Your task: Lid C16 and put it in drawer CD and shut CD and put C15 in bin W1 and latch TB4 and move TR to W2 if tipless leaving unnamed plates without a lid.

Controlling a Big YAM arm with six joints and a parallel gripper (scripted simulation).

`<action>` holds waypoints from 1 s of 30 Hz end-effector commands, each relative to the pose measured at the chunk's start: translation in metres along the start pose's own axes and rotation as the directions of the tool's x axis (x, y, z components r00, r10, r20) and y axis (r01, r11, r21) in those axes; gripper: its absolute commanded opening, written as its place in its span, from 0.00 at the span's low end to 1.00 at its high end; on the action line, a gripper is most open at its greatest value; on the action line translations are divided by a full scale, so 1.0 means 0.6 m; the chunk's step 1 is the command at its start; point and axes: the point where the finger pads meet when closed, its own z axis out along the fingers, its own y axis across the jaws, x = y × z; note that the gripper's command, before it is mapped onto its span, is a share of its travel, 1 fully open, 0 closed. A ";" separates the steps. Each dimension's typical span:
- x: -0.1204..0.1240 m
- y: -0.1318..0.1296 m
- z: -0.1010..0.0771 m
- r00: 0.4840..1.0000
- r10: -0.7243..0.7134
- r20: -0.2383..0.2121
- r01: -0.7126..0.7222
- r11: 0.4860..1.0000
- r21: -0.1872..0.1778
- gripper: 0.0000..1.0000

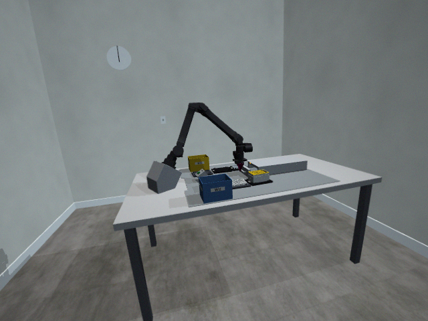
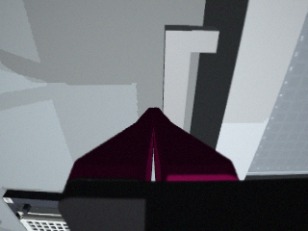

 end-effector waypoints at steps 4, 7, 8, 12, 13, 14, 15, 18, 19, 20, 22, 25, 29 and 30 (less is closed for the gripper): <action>-0.010 -0.063 -0.009 1.000 -0.016 0.002 0.016 0.999 0.047 0.00; -0.010 -0.073 -0.009 1.000 -0.018 0.001 0.018 0.998 0.053 0.00; -0.010 -0.074 -0.009 1.000 -0.017 0.001 0.017 0.999 0.051 0.00; -0.010 -0.083 -0.010 1.000 -0.017 0.001 0.017 0.999 0.052 0.00; -0.010 -0.084 -0.010 1.000 -0.016 0.001 0.016 0.999 0.049 0.00; -0.010 -0.086 -0.010 1.000 -0.016 0.001 0.016 0.999 0.048 0.00; -0.010 -0.089 -0.010 1.000 -0.017 0.001 0.017 0.999 0.050 0.00; -0.010 -0.092 -0.010 1.000 -0.017 0.001 0.017 0.999 0.052 0.00; -0.010 -0.096 -0.010 1.000 -0.018 0.001 0.018 0.998 0.055 0.00; -0.010 -0.094 -0.010 1.000 -0.016 0.001 0.016 0.999 0.047 0.00; -0.010 -0.101 -0.011 1.000 -0.017 0.001 0.017 0.998 0.052 0.00; -0.010 -0.104 -0.011 1.000 -0.020 0.000 0.020 0.998 0.061 0.00; -0.009 -0.104 -0.011 1.000 -0.020 0.000 0.020 0.998 0.061 0.00; -0.009 -0.104 -0.011 1.000 -0.020 0.000 0.020 0.998 0.061 0.00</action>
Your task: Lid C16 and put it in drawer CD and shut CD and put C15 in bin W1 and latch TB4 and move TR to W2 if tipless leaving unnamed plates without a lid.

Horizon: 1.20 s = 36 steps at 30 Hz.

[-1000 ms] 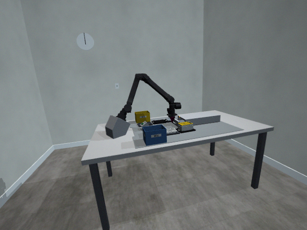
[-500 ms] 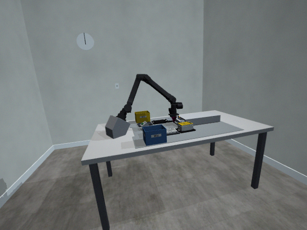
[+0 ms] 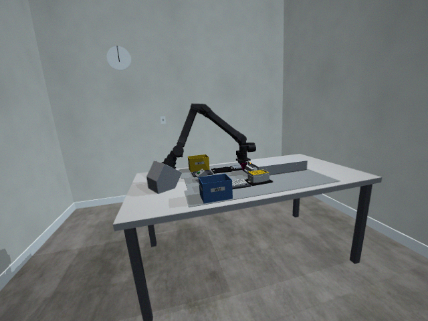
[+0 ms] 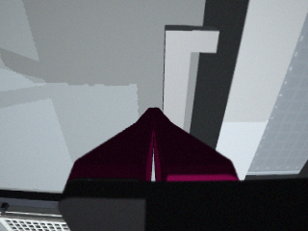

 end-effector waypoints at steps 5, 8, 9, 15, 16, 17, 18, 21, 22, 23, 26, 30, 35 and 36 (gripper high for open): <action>-0.009 -0.057 -0.010 1.000 -0.019 0.000 0.019 0.998 0.057 0.00; -0.009 -0.057 -0.010 1.000 -0.019 0.000 0.019 0.998 0.057 0.00; -0.009 -0.057 -0.010 1.000 -0.019 0.000 0.019 0.998 0.057 0.00; -0.009 -0.057 -0.010 1.000 -0.019 0.000 0.019 0.998 0.057 0.00; -0.009 -0.057 -0.010 1.000 -0.019 0.000 0.019 0.998 0.057 0.00; -0.009 -0.057 -0.010 1.000 -0.019 0.000 0.019 0.998 0.057 0.00; -0.009 -0.057 -0.010 1.000 -0.019 0.000 0.019 0.998 0.057 0.00; -0.009 -0.057 -0.010 1.000 -0.019 0.000 0.019 0.998 0.057 0.00; -0.009 -0.057 -0.010 1.000 -0.019 0.000 0.019 0.998 0.057 0.00; -0.009 -0.057 -0.010 1.000 -0.019 0.000 0.019 0.998 0.057 0.00; -0.009 -0.057 -0.010 1.000 -0.019 0.000 0.019 0.998 0.057 0.00; -0.009 -0.057 -0.010 1.000 -0.019 0.000 0.019 0.998 0.057 0.00; -0.011 -0.066 -0.010 1.000 -0.017 0.001 0.017 0.998 0.052 0.00; -0.011 -0.067 -0.010 1.000 -0.017 0.001 0.017 0.999 0.050 0.00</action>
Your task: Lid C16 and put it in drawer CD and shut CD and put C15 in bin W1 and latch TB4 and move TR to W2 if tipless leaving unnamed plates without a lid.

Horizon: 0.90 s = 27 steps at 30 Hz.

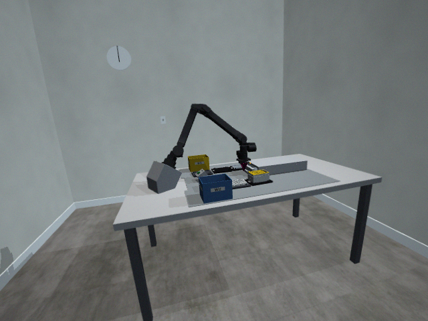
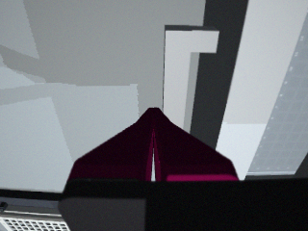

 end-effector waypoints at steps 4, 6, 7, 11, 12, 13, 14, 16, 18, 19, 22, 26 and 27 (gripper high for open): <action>-0.010 -0.070 -0.011 1.000 -0.021 0.000 0.021 0.998 0.062 0.00; -0.010 -0.069 -0.011 1.000 -0.017 0.001 0.017 0.999 0.049 0.00; -0.010 -0.072 -0.011 1.000 -0.017 0.001 0.017 0.999 0.050 0.00; -0.010 -0.080 -0.011 1.000 -0.016 0.001 0.016 0.999 0.050 0.00; -0.011 -0.083 -0.011 1.000 -0.017 0.001 0.017 0.999 0.052 0.00; -0.011 -0.087 -0.011 1.000 -0.018 0.001 0.018 0.998 0.055 0.00; -0.011 -0.088 -0.012 1.000 -0.017 0.001 0.017 0.998 0.054 0.00; -0.011 -0.092 -0.012 1.000 -0.016 0.001 0.016 0.999 0.051 0.00; -0.011 -0.097 -0.012 1.000 -0.017 0.001 0.017 0.998 0.054 0.00; -0.011 -0.097 -0.012 1.000 -0.017 0.001 0.017 0.998 0.054 0.00; -0.010 -0.100 -0.012 1.000 -0.016 0.001 0.016 0.999 0.050 0.00; -0.010 -0.108 -0.013 1.000 -0.021 0.000 0.021 0.998 0.064 0.00; -0.010 -0.108 -0.013 1.000 -0.021 0.000 0.021 0.998 0.064 0.00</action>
